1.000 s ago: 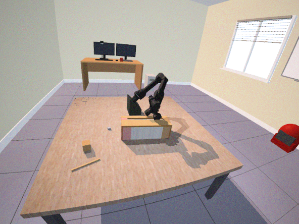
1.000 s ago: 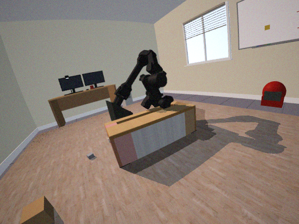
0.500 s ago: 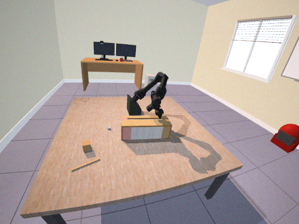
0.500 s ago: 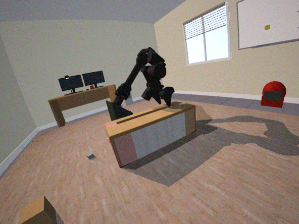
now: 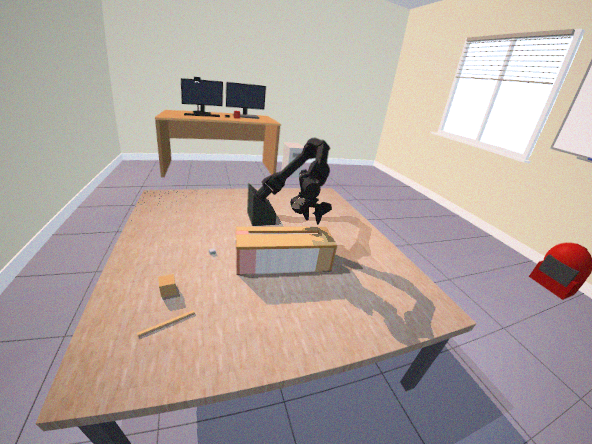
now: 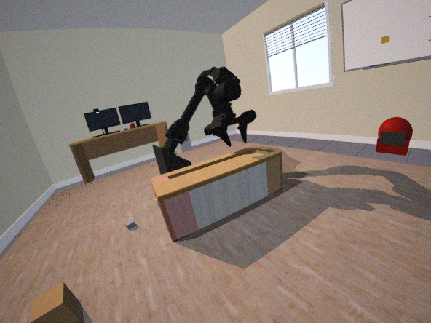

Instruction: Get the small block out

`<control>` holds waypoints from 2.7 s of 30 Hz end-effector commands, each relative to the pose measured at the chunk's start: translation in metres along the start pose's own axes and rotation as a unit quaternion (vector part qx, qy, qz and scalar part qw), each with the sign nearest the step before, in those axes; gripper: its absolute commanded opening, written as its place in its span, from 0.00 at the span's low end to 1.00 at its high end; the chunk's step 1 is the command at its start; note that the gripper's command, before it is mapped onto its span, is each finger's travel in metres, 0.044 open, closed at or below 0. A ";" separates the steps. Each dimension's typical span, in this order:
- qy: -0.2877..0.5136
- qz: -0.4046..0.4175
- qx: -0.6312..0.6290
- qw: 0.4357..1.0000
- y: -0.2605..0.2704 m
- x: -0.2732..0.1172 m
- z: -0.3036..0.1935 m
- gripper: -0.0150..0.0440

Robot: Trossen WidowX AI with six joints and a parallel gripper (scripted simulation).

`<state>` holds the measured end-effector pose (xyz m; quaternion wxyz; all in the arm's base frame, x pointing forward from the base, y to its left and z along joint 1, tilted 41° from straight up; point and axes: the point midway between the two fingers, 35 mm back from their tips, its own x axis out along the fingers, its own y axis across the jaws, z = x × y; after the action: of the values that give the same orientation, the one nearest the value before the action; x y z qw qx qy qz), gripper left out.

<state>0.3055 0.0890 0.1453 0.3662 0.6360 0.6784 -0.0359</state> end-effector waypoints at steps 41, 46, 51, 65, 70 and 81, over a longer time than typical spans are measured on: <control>0.005 -0.219 -0.898 -0.382 -0.006 0.003 -0.066 0.74; 0.027 -0.227 -0.838 -0.496 -0.006 0.002 -0.070 0.74; 0.027 -0.227 -0.838 -0.496 -0.006 0.002 -0.070 0.74; 0.029 -0.227 -0.837 -0.496 -0.006 0.024 -0.064 0.74; 0.025 -0.226 -0.838 -0.496 -0.018 0.091 -0.055 0.74; 0.025 -0.226 -0.838 -0.496 -0.020 0.104 -0.052 0.74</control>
<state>0.2734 0.1965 0.1265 -0.3270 0.7755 0.1594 -0.5161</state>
